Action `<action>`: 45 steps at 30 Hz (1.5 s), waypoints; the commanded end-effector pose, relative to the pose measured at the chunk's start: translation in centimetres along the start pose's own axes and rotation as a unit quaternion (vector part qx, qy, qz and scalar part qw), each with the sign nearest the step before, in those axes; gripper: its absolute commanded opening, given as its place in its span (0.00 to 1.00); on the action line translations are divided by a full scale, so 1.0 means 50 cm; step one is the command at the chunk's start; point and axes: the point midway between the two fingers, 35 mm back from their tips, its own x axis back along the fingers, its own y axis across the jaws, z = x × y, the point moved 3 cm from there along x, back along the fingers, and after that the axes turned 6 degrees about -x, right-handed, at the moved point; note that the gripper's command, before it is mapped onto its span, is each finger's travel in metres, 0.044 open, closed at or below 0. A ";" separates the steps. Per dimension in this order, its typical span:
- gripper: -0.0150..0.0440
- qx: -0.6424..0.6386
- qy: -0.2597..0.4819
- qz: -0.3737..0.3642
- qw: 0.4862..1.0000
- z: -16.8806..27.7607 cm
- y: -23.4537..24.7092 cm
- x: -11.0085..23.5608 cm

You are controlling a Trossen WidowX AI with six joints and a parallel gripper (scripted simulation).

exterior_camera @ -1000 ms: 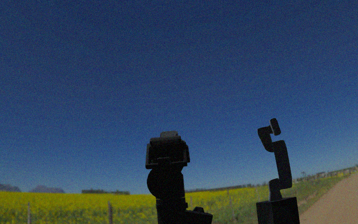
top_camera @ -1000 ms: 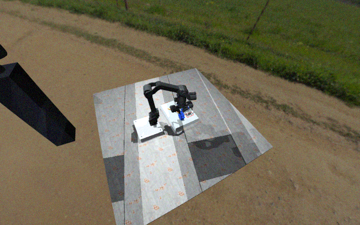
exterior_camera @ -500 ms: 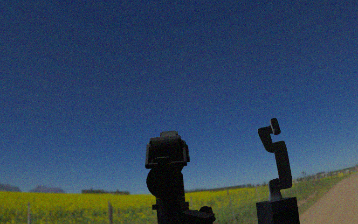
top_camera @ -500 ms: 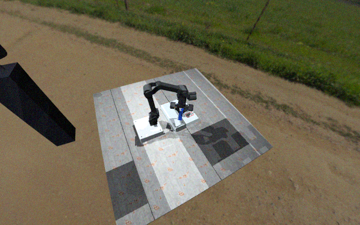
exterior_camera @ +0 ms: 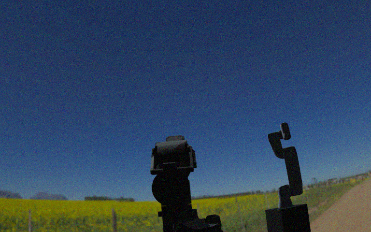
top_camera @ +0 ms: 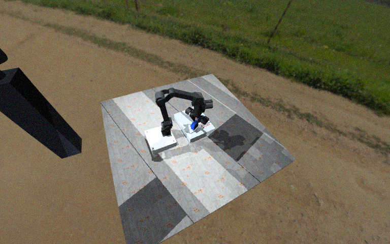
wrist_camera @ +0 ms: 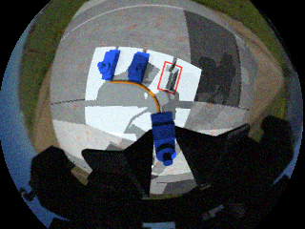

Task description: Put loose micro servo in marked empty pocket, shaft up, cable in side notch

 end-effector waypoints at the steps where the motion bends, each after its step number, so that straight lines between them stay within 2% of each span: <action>1: 0.25 -0.073 -0.002 0.002 0.997 -0.001 -0.001 0.002; 9: 0.25 -0.196 -0.002 0.002 0.981 -0.001 -0.001 0.002; 18: 0.25 -0.203 -0.002 0.002 0.979 -0.009 -0.004 0.002; 45: 0.25 -0.203 -0.006 0.002 0.979 -0.205 -0.065 0.006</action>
